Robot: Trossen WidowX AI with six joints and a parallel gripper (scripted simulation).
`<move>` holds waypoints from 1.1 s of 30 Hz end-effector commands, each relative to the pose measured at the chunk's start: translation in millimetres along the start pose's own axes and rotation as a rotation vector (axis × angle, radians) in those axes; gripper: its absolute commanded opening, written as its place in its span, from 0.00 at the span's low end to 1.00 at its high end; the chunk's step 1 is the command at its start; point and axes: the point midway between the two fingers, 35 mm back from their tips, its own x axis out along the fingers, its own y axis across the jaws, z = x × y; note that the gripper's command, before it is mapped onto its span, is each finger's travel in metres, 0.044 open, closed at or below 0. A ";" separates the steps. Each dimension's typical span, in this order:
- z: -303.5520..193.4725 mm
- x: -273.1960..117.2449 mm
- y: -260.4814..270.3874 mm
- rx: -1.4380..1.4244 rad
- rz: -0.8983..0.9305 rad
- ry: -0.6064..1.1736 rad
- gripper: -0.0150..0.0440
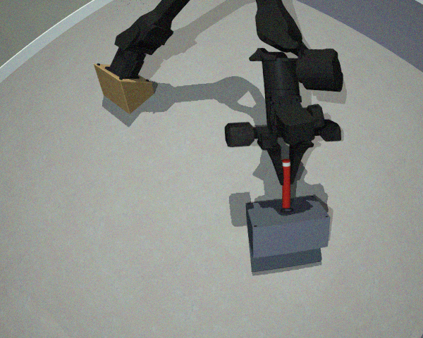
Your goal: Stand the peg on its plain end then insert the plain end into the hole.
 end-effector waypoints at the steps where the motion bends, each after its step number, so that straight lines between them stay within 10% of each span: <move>1: 2.1 1.0 1.8 -0.004 0.006 -0.003 0.25; 33: 2.2 20.8 2.4 -0.004 0.007 -0.003 0.25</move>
